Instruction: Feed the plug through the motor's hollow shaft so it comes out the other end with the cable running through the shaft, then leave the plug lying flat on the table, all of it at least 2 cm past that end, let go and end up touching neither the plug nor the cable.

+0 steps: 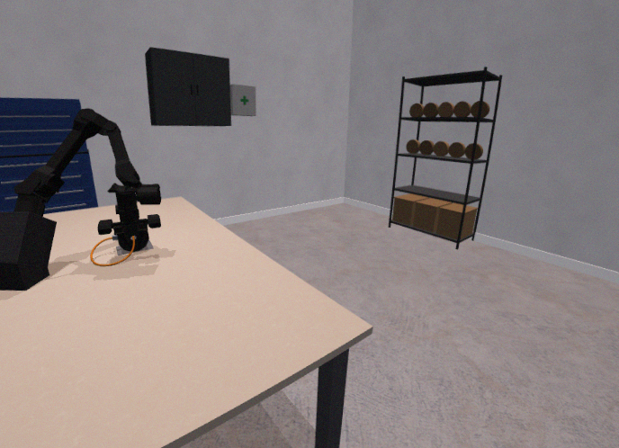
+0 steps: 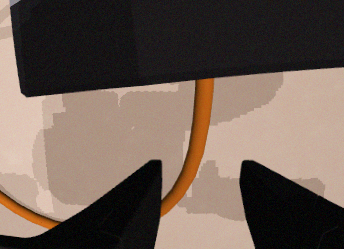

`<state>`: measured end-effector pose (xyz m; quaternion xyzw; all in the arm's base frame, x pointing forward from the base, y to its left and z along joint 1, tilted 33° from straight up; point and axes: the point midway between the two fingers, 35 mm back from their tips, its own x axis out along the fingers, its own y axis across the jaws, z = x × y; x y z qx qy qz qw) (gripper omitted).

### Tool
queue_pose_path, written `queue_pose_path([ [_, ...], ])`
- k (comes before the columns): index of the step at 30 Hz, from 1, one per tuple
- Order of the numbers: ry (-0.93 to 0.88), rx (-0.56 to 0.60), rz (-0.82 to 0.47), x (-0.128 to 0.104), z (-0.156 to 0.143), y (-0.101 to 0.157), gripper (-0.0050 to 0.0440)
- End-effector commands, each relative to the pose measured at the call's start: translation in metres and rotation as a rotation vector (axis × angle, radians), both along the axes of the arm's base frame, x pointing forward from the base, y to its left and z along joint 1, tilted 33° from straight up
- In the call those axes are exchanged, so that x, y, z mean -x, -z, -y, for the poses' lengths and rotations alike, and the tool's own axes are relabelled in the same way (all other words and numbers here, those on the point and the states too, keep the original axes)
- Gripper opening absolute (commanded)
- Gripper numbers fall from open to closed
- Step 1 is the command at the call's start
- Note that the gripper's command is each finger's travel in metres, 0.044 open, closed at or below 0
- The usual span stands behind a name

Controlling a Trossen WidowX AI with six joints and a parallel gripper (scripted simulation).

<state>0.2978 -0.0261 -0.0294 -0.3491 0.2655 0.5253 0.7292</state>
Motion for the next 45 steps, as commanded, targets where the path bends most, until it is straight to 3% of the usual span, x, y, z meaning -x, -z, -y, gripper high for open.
queue_pose_path([
  [1,0.086,-0.009,-0.042,-0.004,0.012,0.000,0.0160],
  [7,0.415,-0.045,-0.081,-0.028,0.041,-0.027,0.0160],
  [18,0.693,-0.108,-0.178,-0.054,0.023,-0.067,0.0160],
  [29,1.031,-0.289,-0.407,-0.059,-0.029,-0.102,0.0160],
  [35,1.136,-0.350,-0.483,-0.059,-0.047,-0.112,0.0160],
  [45,1.454,-0.548,-0.729,-0.054,-0.092,-0.133,0.0160],
])
